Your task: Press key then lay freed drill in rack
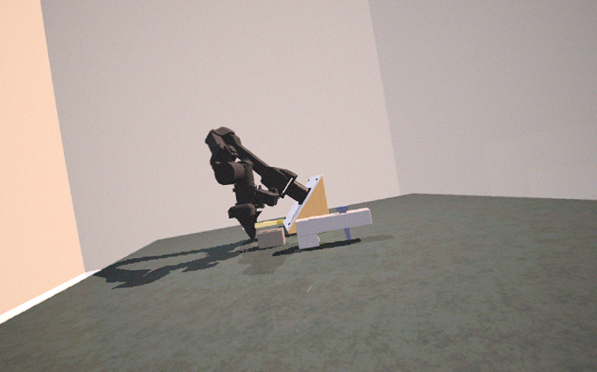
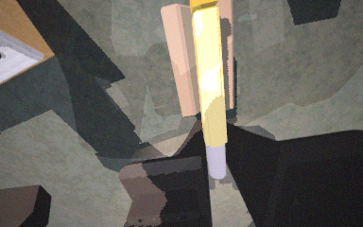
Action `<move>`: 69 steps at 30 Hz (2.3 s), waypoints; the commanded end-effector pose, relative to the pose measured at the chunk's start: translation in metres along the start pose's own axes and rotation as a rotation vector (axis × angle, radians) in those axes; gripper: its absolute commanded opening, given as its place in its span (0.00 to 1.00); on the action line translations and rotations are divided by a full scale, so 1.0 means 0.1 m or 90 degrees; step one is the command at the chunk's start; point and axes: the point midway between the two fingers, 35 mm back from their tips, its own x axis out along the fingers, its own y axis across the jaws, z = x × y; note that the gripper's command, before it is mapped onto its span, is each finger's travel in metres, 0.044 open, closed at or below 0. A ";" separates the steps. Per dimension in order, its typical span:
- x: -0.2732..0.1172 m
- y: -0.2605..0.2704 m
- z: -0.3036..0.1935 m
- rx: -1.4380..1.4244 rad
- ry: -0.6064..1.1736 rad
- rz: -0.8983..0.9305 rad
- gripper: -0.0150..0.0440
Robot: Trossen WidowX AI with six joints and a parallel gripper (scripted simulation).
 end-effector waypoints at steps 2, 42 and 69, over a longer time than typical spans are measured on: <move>0.06 0.00 0.01 -0.003 -0.003 -0.001 0.25; -0.15 0.01 0.02 -0.003 -0.004 -0.001 1.00; -1.74 -0.80 0.13 0.047 -0.192 -0.345 1.00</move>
